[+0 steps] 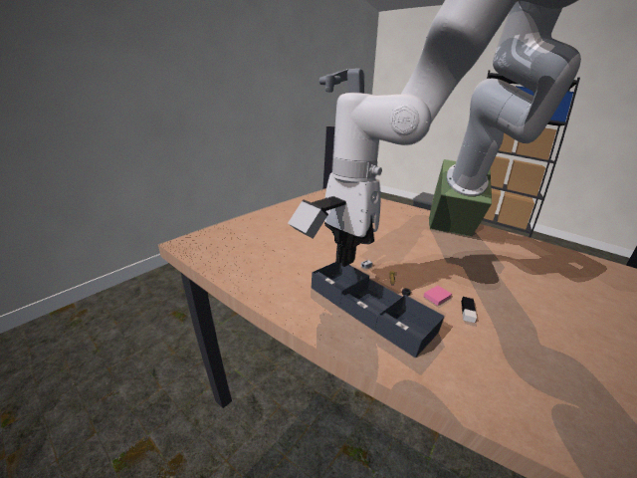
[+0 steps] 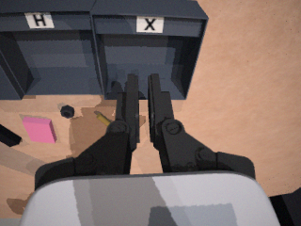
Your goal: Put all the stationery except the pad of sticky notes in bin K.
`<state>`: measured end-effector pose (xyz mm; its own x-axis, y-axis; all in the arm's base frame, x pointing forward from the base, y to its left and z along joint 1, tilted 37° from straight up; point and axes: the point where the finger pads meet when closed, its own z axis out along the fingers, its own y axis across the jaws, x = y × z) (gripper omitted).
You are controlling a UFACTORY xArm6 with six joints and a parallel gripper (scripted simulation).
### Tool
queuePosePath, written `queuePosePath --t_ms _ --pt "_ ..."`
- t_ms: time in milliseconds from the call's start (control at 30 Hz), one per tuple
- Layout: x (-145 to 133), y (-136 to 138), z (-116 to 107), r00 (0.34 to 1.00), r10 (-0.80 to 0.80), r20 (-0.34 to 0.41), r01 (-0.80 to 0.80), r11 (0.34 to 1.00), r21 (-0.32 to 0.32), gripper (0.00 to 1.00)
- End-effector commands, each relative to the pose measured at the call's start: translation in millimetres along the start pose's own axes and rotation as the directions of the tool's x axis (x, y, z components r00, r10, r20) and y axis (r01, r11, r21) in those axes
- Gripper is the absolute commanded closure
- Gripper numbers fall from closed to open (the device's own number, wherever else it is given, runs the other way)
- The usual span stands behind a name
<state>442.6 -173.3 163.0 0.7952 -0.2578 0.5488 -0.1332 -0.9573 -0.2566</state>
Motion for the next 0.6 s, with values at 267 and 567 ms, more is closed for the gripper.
queuePosePath --t_ms 267,567 --pt "6.0 -47.2 -1.3 1.0 -0.002 -0.002 0.002 1.0 0.0 0.93" --pt "9.3 -81.9 -1.3 1.0 -0.002 -0.002 0.002 1.0 0.0 0.93"
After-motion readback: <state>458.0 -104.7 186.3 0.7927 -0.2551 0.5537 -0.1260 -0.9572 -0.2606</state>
